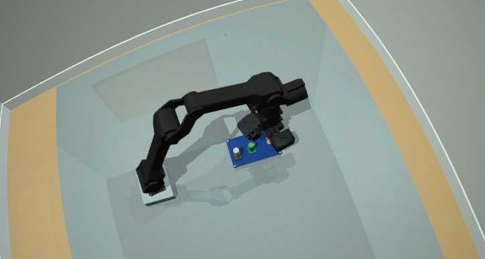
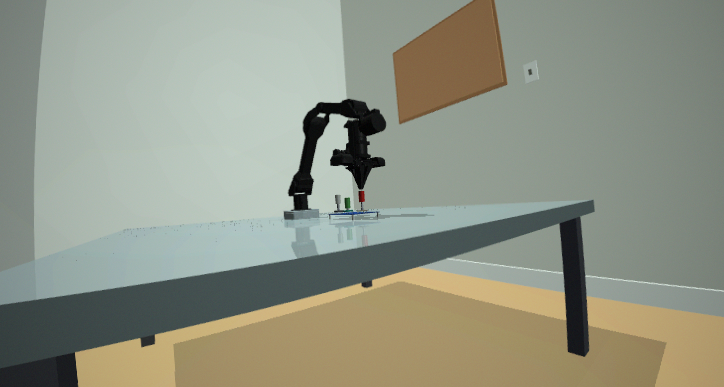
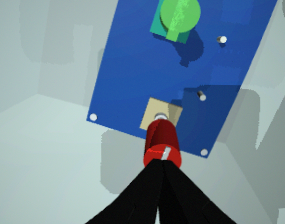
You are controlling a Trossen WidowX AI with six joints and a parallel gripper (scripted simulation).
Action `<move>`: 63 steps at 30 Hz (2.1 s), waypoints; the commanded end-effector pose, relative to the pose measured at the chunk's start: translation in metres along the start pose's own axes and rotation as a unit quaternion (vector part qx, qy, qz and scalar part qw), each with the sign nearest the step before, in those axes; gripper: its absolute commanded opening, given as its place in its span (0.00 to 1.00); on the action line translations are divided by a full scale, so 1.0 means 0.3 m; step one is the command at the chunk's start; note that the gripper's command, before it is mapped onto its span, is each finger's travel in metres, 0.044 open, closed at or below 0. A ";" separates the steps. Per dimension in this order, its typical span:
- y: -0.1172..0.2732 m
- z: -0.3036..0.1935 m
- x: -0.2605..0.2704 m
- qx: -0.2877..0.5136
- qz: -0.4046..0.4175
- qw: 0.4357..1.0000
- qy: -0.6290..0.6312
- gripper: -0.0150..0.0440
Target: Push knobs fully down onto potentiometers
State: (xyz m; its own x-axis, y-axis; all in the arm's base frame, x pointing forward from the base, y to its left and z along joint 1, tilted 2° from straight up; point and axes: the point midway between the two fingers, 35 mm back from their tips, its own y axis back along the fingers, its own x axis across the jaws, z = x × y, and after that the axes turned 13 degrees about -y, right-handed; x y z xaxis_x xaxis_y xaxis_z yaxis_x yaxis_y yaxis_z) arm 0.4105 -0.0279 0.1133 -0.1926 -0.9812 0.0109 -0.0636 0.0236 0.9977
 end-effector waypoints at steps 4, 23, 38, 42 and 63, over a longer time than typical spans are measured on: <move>-0.005 0.001 -0.002 -0.001 -0.003 1.000 -0.002 0.25; -0.022 0.001 -0.002 -0.001 -0.003 1.000 -0.002 0.25; -0.019 0.001 -0.002 -0.001 -0.003 1.000 -0.002 0.25; -0.019 0.001 -0.002 -0.001 -0.003 1.000 -0.002 0.25; -0.055 0.002 -0.002 -0.001 -0.003 1.000 -0.002 0.25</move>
State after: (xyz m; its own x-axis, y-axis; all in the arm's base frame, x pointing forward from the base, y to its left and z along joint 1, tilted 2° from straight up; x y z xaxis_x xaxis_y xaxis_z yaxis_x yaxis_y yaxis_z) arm 0.4105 -0.0280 0.1038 -0.1930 -0.9811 0.0103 -0.0665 0.0235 0.9975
